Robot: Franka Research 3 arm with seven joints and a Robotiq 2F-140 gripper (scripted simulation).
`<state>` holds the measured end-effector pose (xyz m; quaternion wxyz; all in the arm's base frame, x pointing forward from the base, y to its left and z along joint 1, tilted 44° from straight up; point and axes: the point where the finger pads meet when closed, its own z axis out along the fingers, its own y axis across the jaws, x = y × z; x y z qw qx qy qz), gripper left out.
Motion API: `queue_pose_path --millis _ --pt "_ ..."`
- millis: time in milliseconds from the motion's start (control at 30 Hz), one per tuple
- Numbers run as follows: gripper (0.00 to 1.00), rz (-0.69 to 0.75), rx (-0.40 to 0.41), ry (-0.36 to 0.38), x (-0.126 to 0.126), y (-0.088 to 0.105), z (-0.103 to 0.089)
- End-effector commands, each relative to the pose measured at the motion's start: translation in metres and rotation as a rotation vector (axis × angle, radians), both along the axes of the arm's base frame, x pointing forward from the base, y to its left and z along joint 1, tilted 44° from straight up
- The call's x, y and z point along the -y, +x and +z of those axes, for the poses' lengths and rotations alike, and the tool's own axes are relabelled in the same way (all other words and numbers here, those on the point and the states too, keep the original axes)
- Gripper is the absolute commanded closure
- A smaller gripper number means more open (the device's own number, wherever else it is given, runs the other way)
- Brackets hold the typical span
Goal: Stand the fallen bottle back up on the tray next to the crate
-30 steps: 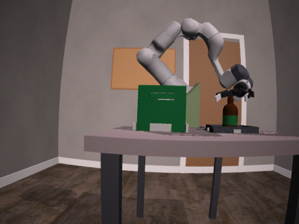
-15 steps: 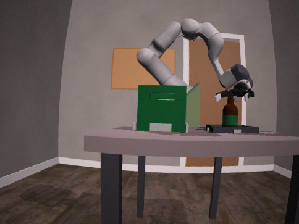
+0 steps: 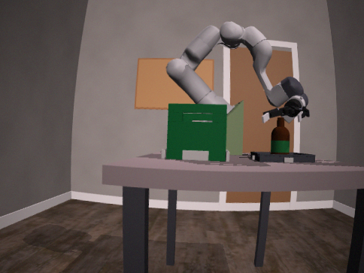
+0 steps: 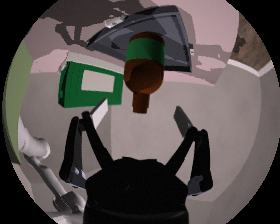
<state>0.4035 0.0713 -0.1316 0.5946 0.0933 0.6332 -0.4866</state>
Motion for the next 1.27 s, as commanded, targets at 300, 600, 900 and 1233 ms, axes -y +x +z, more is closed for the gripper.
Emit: queue_pose_path --millis 300,600,900,1233 --pt "0.00 0.000 0.001 -0.004 -0.011 0.000 0.013" --pt "0.00 0.000 0.001 -0.004 -0.025 0.001 0.027" --pt "0.00 0.000 0.001 -0.004 -0.037 0.002 0.040" --pt "0.00 0.000 0.001 -0.004 -0.052 0.002 0.056"
